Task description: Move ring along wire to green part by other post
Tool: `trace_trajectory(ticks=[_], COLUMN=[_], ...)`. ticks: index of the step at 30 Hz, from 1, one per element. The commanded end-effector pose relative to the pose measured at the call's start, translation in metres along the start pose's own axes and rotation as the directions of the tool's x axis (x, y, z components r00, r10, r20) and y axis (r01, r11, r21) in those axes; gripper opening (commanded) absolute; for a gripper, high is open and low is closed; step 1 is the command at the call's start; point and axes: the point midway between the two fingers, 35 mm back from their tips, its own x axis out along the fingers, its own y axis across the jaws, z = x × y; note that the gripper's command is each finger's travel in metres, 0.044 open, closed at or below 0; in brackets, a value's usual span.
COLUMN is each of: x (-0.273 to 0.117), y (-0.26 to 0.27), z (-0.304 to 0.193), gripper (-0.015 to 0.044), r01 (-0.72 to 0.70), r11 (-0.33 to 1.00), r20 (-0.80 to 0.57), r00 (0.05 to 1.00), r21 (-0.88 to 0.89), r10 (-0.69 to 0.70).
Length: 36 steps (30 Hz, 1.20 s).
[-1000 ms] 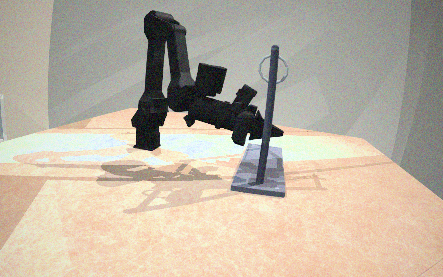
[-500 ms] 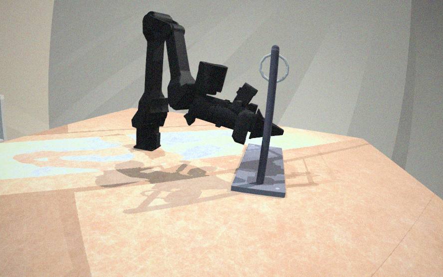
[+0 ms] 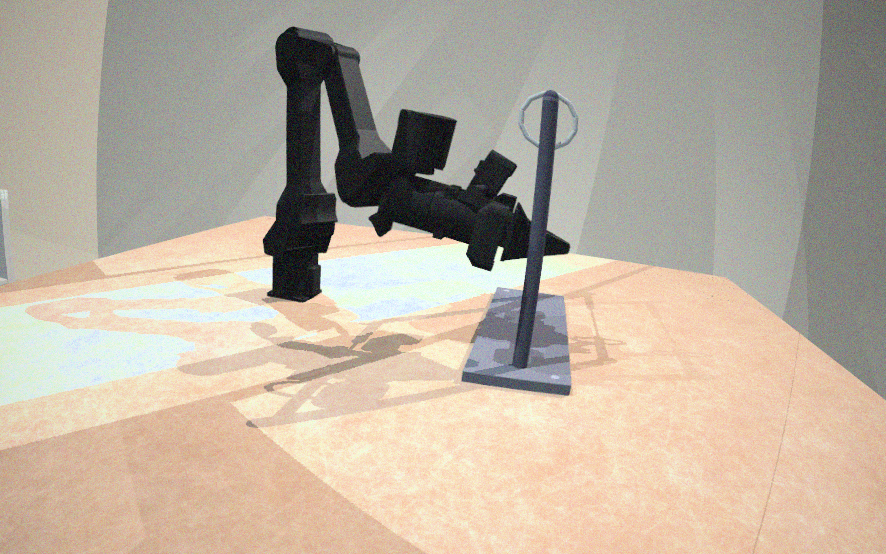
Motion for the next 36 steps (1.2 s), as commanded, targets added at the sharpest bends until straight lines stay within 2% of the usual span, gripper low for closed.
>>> trace_trajectory(ticks=[1, 36], x=[0.000, 0.001], y=[0.000, 0.027], z=[0.000, 0.001], gripper=[-0.0150, -0.0150], r01=[0.003, -0.003], r11=[1.000, 1.000], r20=[-0.001, -0.002], r00=[1.000, 1.000], r21=[0.003, 0.004], r10=[-0.003, 0.003])
